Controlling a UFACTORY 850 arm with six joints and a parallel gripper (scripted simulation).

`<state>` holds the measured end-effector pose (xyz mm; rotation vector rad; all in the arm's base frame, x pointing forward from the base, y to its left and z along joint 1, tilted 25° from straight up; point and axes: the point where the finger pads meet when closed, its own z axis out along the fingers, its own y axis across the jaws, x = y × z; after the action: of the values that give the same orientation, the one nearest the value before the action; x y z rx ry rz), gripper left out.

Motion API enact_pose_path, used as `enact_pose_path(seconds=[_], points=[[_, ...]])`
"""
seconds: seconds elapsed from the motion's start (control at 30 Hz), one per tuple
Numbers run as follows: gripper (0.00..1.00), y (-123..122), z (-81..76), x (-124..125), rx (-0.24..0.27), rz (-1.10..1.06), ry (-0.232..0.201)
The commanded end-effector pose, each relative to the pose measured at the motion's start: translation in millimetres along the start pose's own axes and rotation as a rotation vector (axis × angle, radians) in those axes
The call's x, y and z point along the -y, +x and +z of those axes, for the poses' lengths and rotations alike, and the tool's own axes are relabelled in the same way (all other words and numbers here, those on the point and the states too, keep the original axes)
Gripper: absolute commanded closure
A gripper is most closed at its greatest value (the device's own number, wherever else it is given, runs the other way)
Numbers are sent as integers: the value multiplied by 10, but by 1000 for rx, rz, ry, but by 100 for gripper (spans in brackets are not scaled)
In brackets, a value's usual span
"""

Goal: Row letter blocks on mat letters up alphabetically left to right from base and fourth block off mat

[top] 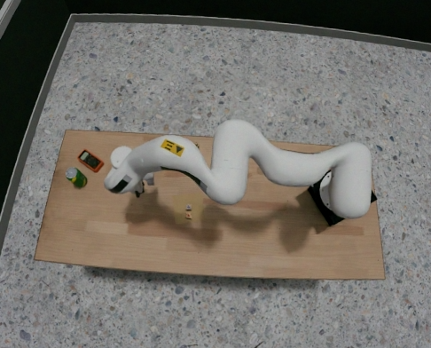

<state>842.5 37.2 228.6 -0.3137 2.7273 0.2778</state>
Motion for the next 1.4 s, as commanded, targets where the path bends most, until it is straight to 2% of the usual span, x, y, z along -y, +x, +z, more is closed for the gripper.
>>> enact_pose_path(seconds=[0.0,0.27,0.57,1.03,1.1,1.37], points=[[77,25,-9,-19,8,-43,-7],[77,292,9,-147,24,-319,-30],[77,578,15,-243,39,-568,-36],[77,1216,-3,-369,44,-1020,-18],[77,1216,-3,-369,44,-1020,-18],[77,1705,-35,-420,20,-1306,1]])
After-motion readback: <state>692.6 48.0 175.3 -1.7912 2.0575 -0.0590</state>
